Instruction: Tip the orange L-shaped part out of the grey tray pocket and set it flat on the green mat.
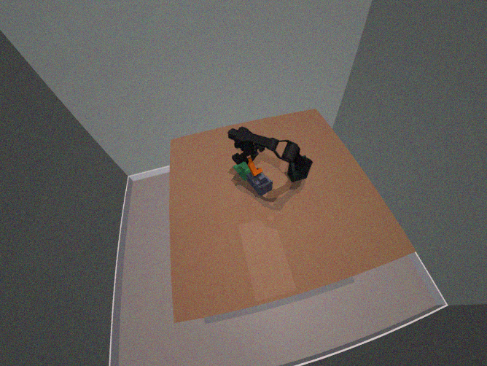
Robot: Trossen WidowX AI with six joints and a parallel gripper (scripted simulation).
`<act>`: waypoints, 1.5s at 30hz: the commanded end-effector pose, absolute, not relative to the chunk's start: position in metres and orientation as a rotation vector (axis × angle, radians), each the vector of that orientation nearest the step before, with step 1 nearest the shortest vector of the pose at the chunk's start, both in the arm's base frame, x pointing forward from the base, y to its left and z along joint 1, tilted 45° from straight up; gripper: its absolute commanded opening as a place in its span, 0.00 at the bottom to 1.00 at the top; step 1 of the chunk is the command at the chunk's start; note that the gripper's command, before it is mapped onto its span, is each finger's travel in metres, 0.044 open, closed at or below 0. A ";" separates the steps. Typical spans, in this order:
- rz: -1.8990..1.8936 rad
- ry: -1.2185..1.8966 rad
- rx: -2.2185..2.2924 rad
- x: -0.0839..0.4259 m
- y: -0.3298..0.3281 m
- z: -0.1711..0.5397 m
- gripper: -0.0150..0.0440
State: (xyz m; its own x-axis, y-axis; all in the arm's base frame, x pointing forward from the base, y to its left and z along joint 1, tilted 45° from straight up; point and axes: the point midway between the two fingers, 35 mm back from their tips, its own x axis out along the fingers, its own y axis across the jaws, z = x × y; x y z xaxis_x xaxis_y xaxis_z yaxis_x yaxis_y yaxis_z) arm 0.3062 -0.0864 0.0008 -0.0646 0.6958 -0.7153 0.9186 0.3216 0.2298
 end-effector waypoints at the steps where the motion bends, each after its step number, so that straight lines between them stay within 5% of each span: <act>1: -0.368 1.816 1.432 0.311 -0.098 -0.009 0.25; 23: -0.369 1.811 1.428 0.335 -0.154 -0.064 0.25; 45: -0.368 1.811 1.429 0.334 -0.135 -0.085 0.25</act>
State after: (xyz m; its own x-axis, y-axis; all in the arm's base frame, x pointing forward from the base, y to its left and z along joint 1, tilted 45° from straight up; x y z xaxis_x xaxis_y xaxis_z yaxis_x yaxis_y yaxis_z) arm 0.3342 -0.1388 -0.0814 -0.0634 0.6869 -0.7239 0.9146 0.3303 0.2333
